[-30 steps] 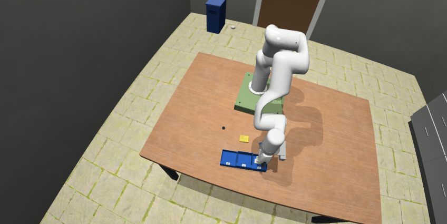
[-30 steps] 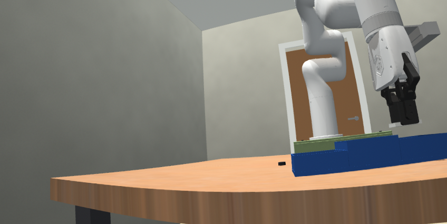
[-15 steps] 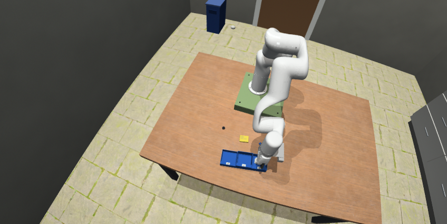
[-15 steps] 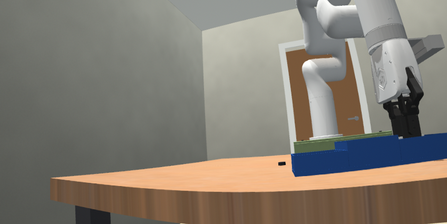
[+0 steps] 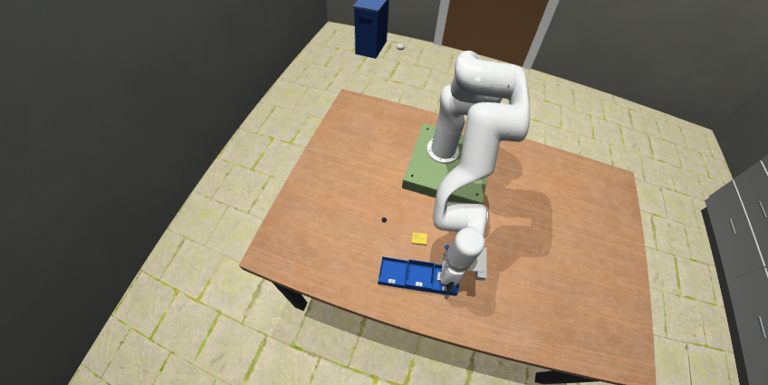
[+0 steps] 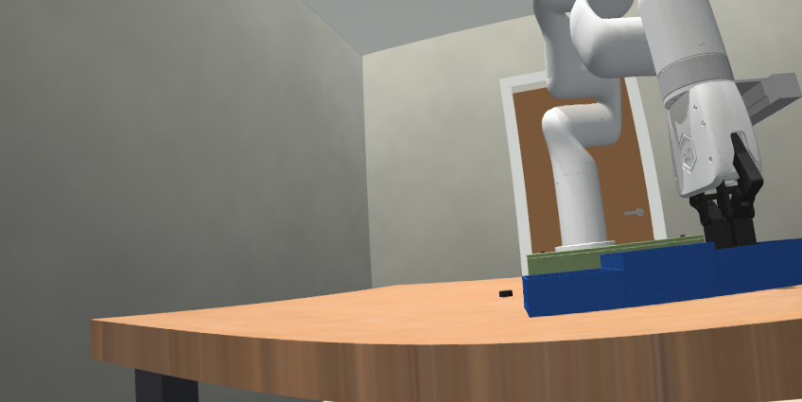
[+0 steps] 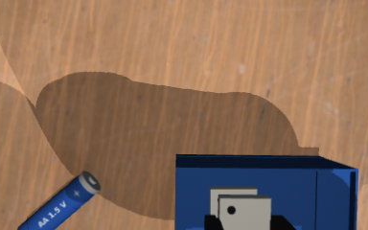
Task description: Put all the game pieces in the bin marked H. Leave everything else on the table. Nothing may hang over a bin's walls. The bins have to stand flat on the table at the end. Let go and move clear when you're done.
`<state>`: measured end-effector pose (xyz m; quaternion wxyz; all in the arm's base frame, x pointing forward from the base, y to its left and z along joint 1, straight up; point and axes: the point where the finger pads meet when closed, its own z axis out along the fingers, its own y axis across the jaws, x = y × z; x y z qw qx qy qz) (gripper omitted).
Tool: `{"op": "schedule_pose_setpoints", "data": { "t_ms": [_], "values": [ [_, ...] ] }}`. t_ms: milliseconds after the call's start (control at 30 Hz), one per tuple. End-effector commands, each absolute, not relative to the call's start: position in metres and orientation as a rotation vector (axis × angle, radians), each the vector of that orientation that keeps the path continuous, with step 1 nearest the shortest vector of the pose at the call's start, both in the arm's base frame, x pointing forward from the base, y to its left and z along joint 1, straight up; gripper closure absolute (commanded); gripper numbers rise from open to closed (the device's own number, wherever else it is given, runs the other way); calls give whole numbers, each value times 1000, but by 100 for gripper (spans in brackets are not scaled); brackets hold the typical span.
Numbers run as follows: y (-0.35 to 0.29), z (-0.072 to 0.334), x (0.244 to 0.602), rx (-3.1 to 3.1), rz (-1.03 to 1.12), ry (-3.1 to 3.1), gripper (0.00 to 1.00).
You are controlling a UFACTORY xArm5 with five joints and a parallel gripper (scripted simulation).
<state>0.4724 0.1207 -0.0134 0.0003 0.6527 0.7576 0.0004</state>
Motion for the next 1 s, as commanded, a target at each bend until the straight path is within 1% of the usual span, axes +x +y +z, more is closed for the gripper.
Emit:
{"op": "schedule_pose_setpoints", "data": {
  "t_ms": [0, 33, 600, 967],
  "values": [
    [121, -12, 474, 2049, 6, 2378, 79],
    [121, -12, 474, 2049, 6, 2378, 67],
    [121, -12, 474, 2049, 6, 2378, 67],
    [121, 0, 474, 2049, 6, 2378, 67]
  ]
}}
